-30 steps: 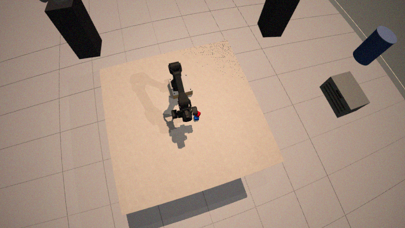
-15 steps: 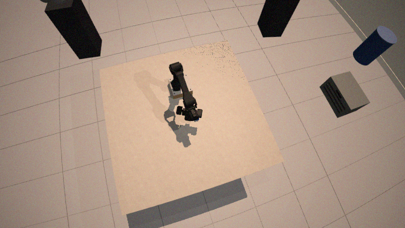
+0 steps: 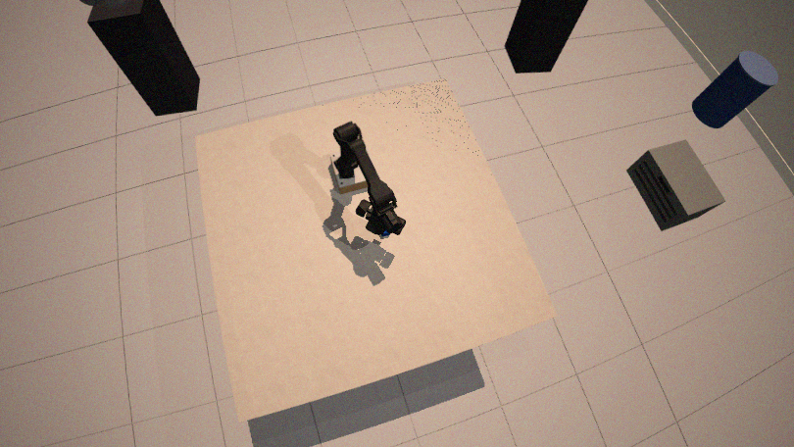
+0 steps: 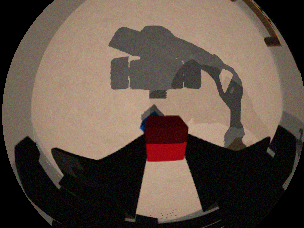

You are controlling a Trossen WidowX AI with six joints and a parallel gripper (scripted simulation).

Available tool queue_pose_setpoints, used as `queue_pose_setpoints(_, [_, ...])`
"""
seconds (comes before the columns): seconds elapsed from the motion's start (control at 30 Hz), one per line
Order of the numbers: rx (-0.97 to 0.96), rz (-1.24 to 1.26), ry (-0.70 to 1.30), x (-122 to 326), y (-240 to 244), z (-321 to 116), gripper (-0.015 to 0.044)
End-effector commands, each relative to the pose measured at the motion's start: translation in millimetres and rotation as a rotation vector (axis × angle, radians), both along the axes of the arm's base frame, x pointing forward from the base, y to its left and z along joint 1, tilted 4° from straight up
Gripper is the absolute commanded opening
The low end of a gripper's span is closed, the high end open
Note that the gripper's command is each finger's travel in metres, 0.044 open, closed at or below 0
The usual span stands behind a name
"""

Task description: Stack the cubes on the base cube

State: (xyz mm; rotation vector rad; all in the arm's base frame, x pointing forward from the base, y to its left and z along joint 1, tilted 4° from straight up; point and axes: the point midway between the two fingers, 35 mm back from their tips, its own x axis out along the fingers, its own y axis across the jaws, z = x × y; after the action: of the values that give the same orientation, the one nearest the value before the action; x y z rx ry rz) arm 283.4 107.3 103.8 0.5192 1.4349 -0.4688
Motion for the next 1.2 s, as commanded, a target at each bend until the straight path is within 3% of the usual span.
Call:
queue_pose_setpoints(0.0, [0.006,-0.079,-0.006,-0.2,8.3,0.5,0.0105])
queue_pose_setpoints(1.17, [0.001,-0.093,-0.01,3.5,12.0,-52.1,0.0105])
